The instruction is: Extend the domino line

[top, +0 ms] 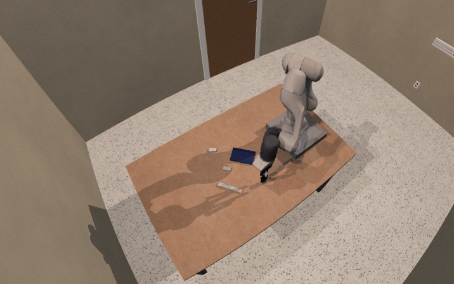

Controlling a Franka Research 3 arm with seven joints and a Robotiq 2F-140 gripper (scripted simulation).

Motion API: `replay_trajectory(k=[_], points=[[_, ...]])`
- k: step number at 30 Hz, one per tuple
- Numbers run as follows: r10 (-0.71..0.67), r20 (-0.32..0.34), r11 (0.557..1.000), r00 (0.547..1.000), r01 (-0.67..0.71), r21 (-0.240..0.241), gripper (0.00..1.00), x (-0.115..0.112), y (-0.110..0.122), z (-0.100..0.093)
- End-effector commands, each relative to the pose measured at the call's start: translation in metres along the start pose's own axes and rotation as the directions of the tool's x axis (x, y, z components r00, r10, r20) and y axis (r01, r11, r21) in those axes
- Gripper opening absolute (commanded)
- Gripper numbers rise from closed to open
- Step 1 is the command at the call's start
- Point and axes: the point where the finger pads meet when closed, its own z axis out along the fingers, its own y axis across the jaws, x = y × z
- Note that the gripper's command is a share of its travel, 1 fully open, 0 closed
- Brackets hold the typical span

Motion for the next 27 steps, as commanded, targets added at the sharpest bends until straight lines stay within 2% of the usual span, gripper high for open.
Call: replay_trajectory(k=[1, 16, 27], points=[[0.003, -0.002, 1.0, 1.0, -0.003, 0.001, 0.33, 0.002, 0.001, 0.0], [0.003, -0.002, 1.0, 1.0, -0.003, 0.001, 0.33, 0.002, 0.001, 0.002], [0.003, -0.002, 1.0, 1.0, -0.003, 0.001, 0.33, 0.002, 0.001, 0.018]])
